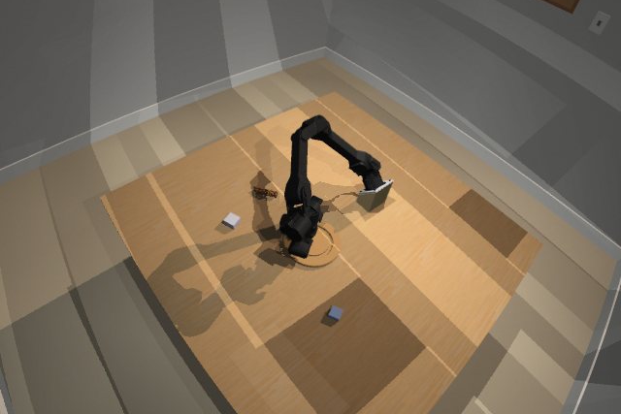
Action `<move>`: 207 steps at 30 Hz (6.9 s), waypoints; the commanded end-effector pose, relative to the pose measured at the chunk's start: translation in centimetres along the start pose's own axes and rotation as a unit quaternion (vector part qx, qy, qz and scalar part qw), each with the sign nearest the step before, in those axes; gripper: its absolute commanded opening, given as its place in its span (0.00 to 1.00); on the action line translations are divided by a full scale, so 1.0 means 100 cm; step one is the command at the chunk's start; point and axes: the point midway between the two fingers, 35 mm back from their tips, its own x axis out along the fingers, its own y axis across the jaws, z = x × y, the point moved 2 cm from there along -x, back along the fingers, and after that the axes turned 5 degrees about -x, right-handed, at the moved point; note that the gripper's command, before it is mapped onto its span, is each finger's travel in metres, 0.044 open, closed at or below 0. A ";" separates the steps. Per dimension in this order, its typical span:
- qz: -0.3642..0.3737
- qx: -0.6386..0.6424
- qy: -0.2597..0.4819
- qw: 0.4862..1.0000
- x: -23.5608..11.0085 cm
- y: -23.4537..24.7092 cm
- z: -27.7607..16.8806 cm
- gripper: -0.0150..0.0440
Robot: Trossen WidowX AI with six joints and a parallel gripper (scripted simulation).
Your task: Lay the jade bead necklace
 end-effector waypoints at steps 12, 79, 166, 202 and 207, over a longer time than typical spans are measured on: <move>-0.006 -0.006 0.002 1.000 0.004 -0.002 -0.002 0.25; -0.002 -0.002 0.000 1.000 0.001 -0.001 -0.001 0.39; -0.007 0.111 0.000 0.994 -0.025 -0.065 0.060 0.46; -0.005 0.116 0.002 0.993 0.006 -0.065 0.062 0.37; -0.005 0.116 0.002 0.993 0.006 -0.065 0.062 0.25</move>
